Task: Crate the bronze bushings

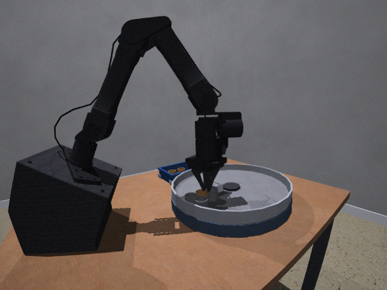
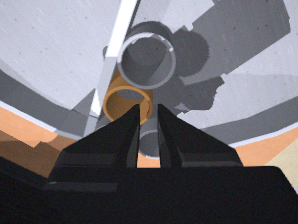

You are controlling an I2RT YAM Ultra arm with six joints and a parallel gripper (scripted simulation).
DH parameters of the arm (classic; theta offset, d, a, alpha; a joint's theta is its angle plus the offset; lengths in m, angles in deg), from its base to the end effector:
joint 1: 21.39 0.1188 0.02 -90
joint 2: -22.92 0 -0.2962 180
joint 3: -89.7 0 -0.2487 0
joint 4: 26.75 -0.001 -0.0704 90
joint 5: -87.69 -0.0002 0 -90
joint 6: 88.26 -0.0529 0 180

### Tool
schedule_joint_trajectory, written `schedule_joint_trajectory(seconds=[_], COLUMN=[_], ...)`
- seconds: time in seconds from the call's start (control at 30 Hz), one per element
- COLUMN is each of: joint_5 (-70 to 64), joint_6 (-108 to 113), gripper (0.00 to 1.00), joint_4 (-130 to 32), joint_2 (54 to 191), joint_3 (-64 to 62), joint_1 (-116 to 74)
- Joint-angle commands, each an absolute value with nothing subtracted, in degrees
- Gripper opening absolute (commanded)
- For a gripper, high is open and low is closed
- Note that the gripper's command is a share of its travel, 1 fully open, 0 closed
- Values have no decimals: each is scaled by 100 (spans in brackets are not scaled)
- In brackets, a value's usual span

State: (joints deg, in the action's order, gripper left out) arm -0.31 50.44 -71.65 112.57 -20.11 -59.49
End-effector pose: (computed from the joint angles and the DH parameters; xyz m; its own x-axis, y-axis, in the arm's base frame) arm 0.2424 -0.1865 0.2209 -0.9226 -0.2307 -0.3092 -0.1338 0.9431 -0.3043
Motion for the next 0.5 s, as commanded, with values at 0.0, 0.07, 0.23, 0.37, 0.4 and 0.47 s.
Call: schedule_joint_trajectory(seconds=[0.0, 0.07, 0.23, 0.37, 0.4, 0.47], joint_5=[29, 29, 29, 29, 29, 30], joint_6=[5003, 5003, 5003, 5003, 5003, 5004], gripper=[15, 15, 15, 15, 15, 15], joint_4=[-7211, -7211, -7211, -7211, -7209, -7176], joint_2=[11133, 11133, 11133, 11133, 11132, 11104], joint_3=[-1823, -1823, -1823, -1823, -1823, -1834], joint_1=[-5947, -5947, -5947, -5947, -5947, -5948])
